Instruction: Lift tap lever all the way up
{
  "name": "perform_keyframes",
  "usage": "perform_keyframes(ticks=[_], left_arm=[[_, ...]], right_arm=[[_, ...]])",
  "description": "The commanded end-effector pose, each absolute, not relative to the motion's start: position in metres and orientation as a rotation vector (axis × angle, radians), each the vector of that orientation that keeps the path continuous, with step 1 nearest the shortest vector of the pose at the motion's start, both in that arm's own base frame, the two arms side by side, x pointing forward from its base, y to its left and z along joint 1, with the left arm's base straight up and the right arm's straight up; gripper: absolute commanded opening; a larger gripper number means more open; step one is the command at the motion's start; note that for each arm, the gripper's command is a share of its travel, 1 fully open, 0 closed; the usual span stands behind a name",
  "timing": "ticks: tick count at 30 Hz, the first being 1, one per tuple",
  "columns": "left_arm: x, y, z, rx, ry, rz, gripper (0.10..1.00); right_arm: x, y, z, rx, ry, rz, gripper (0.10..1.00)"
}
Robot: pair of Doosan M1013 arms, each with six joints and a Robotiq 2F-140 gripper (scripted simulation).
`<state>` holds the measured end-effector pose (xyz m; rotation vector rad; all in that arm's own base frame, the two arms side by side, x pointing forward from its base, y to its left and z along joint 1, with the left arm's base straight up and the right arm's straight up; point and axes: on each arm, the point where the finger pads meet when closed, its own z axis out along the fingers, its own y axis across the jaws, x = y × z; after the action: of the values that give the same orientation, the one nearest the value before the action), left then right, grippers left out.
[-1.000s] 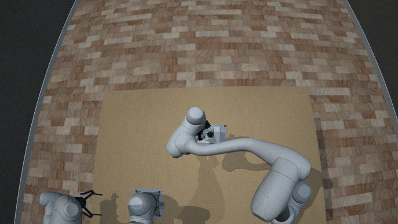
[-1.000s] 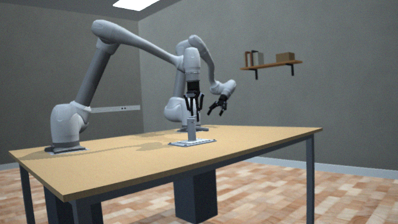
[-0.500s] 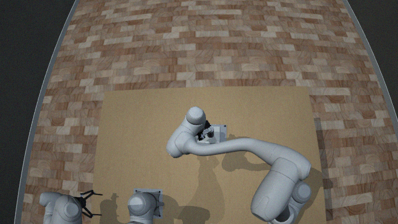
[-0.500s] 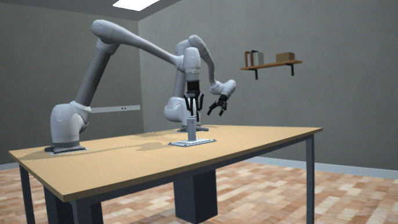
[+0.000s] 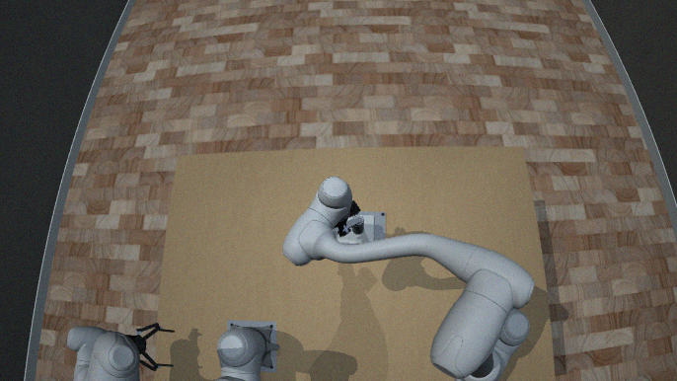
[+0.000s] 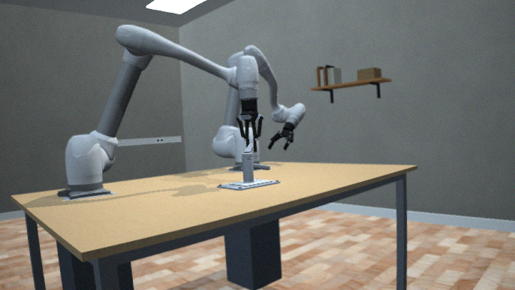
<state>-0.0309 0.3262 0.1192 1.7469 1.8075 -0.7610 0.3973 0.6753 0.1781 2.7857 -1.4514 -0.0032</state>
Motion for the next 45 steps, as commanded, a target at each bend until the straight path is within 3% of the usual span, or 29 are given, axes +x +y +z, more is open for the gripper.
perform_keyframes(ticks=[1,45], left_arm=[[-0.0294,0.3211,0.1210,1.735,1.801,-0.757,1.000],[-0.0294,0.3211,0.1210,1.735,1.801,-0.757,1.000]], right_arm=[[0.4027,0.6718,0.1882,2.793,-1.447,0.005,0.099],[0.4046,0.6681,0.1938,2.792,-1.446,0.005,0.099]])
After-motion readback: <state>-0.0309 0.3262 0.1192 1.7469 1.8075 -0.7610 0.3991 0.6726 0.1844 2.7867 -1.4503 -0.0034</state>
